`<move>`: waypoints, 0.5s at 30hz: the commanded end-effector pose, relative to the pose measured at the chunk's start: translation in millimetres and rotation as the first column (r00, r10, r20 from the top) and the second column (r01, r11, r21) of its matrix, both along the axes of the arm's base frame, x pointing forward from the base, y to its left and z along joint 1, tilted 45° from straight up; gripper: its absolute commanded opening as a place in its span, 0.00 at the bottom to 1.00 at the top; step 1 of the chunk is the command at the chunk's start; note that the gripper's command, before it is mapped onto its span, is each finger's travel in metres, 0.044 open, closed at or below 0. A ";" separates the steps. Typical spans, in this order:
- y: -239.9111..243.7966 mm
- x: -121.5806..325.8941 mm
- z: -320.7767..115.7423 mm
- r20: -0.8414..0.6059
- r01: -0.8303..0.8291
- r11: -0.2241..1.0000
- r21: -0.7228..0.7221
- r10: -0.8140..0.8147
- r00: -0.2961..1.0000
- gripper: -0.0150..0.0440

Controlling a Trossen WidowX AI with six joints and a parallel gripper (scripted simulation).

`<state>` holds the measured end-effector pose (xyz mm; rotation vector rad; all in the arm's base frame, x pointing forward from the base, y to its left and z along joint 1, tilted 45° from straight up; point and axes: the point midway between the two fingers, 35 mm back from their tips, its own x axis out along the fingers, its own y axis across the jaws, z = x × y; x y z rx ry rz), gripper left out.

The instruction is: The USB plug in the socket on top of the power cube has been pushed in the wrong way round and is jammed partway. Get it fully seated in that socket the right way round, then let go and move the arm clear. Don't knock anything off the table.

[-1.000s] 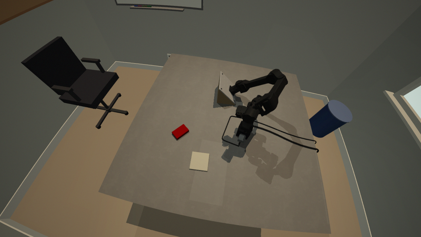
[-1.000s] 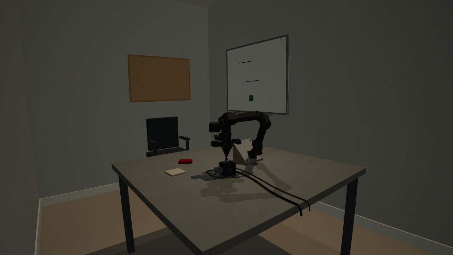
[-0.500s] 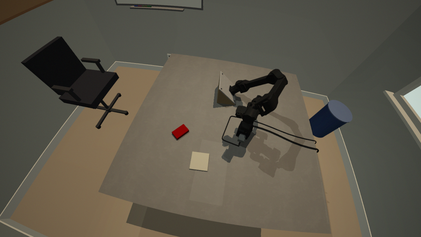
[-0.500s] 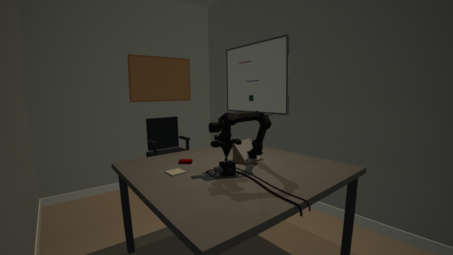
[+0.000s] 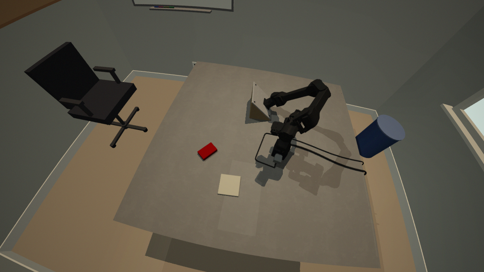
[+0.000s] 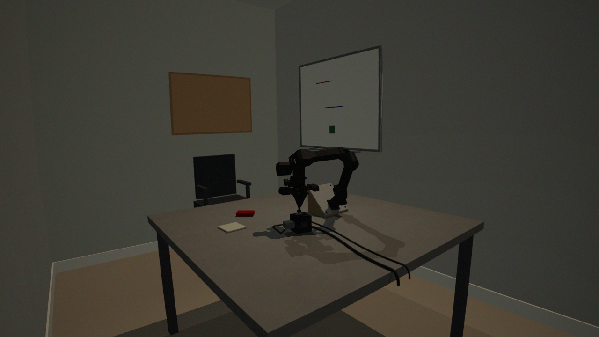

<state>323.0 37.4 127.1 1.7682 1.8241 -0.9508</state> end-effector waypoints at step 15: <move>1.9 0.1 -1.3 -0.001 0.004 1.000 0.002 -0.004 1.000 0.25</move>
